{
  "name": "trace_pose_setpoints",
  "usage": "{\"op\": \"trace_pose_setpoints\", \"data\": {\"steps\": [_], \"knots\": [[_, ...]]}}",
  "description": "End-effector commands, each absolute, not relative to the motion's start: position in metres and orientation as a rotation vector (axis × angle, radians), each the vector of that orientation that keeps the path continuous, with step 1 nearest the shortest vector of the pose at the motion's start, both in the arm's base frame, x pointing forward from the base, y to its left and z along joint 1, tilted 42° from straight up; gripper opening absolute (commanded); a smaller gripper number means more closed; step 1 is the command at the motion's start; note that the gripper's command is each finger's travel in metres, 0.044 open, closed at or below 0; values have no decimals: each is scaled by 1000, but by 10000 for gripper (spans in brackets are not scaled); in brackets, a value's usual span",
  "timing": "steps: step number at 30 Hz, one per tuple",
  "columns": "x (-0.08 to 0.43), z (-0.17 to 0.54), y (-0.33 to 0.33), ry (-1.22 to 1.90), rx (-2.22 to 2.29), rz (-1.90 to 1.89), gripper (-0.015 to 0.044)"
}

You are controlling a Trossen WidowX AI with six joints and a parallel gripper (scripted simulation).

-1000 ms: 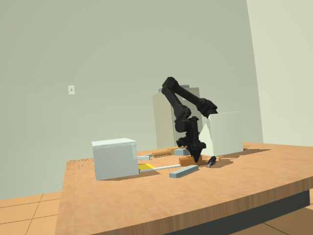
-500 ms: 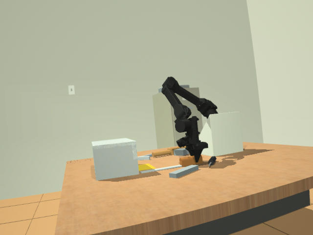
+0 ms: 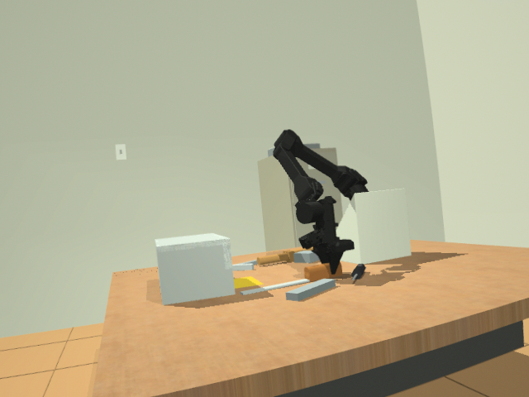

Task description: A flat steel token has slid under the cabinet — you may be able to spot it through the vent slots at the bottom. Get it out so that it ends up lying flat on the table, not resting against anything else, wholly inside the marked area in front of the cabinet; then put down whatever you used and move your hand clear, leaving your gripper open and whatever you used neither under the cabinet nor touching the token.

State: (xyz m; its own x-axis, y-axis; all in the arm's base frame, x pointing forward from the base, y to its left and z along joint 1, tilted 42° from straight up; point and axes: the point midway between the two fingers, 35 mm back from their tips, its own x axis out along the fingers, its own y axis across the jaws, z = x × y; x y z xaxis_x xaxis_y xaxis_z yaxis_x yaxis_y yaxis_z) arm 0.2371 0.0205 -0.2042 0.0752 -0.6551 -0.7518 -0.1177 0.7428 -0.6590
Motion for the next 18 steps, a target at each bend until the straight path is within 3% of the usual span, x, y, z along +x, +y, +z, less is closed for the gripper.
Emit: {"op": "trace_pose_setpoints", "data": {"steps": [1,18], "knots": [[237,-204,21,1474,-705,-421,0],[237,-204,21,1513,-812,-323,0]]}}
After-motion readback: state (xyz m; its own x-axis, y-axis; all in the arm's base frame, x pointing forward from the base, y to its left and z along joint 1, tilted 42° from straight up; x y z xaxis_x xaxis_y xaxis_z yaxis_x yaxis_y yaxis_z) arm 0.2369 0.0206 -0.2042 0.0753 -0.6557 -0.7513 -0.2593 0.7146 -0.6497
